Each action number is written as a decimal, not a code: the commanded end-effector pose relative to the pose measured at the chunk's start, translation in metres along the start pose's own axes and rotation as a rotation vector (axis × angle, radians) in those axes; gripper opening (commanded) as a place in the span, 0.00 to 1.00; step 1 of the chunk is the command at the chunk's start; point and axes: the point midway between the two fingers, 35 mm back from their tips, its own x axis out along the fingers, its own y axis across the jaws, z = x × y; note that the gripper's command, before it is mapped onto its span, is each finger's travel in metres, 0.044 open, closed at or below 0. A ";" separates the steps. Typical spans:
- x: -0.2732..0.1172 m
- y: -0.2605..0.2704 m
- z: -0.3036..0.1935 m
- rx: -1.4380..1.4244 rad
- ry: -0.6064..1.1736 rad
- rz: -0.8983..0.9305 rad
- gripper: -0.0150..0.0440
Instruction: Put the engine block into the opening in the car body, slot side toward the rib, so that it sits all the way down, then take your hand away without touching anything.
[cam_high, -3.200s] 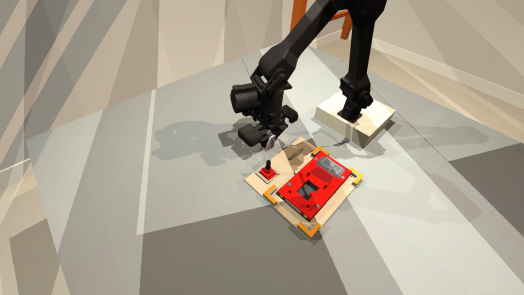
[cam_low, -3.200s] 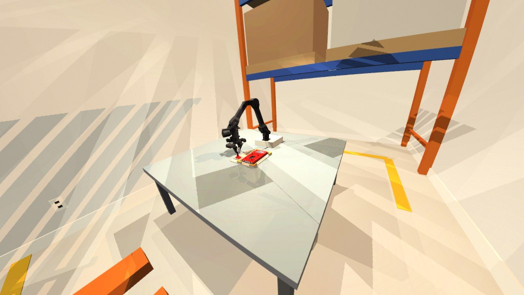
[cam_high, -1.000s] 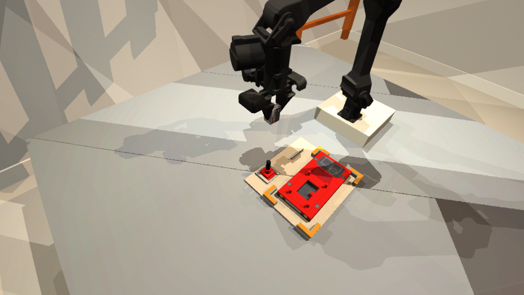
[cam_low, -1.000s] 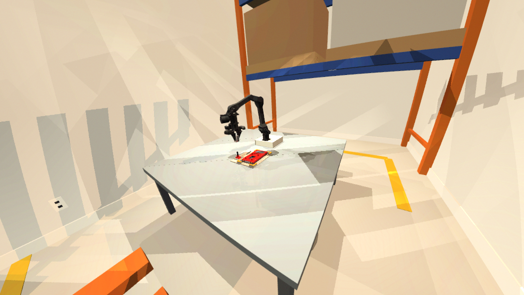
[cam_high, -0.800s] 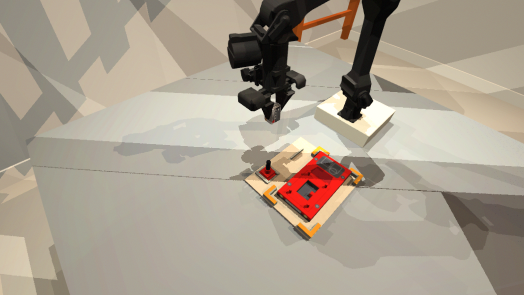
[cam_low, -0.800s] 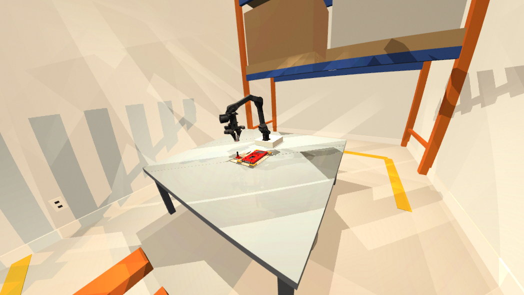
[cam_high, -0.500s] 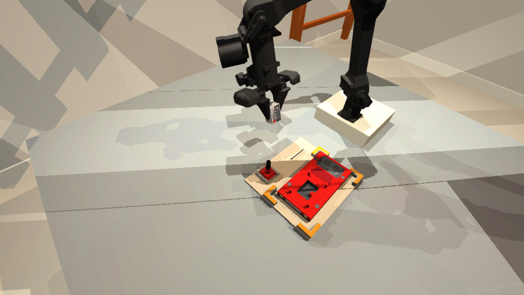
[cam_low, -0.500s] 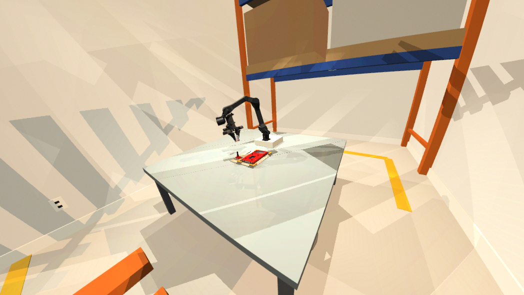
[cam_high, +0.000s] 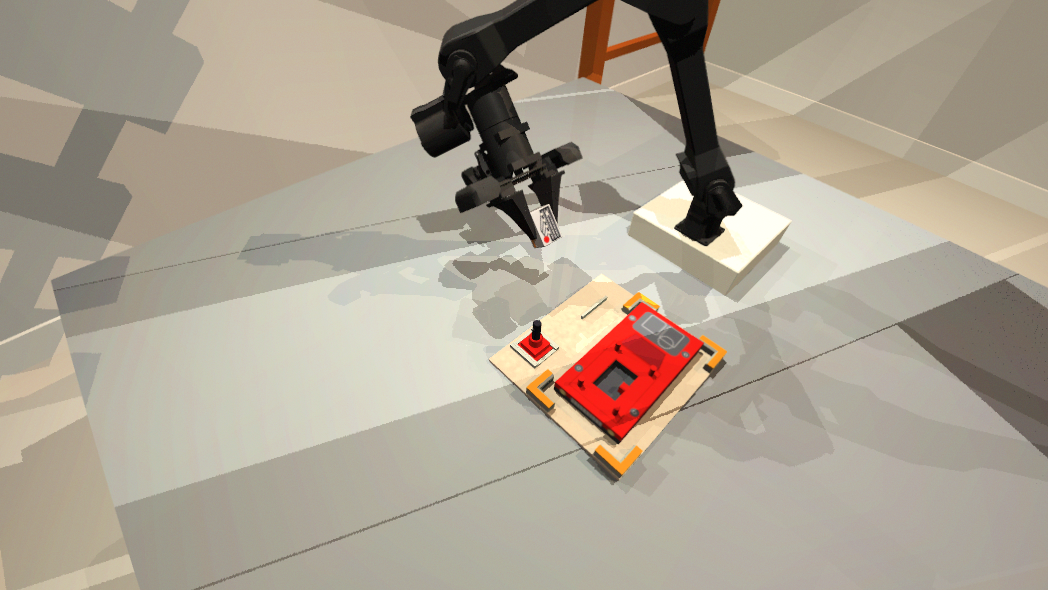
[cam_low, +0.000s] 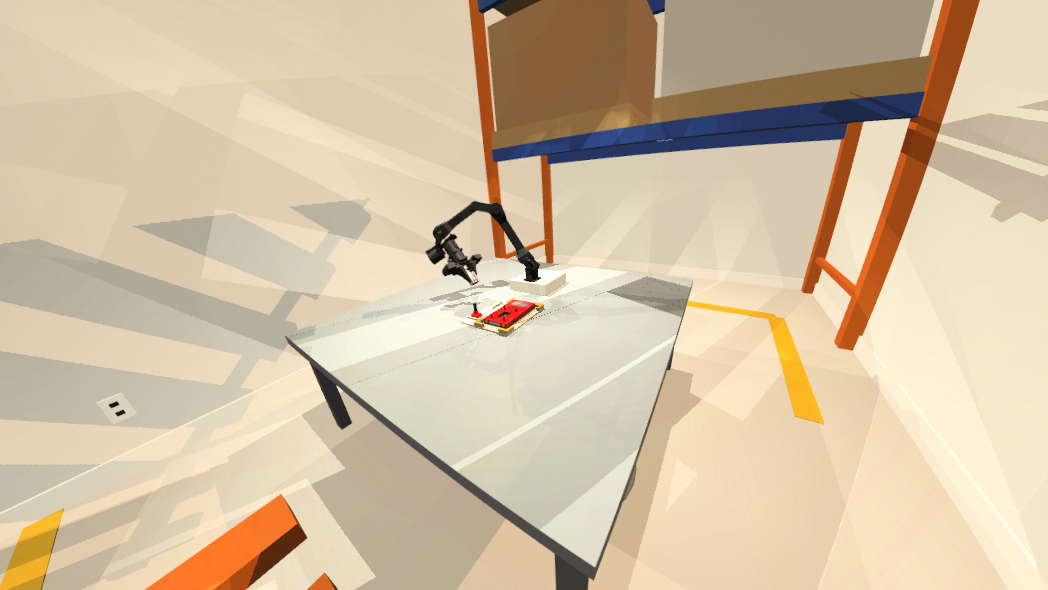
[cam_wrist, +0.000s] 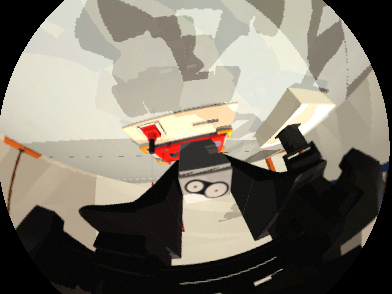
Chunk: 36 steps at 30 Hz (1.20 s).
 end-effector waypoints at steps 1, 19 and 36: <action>0.008 0.000 0.005 -0.006 0.023 0.004 0.25; 0.030 0.000 0.024 -0.006 0.023 0.004 0.25; 0.051 0.000 0.042 -0.006 0.023 0.004 0.25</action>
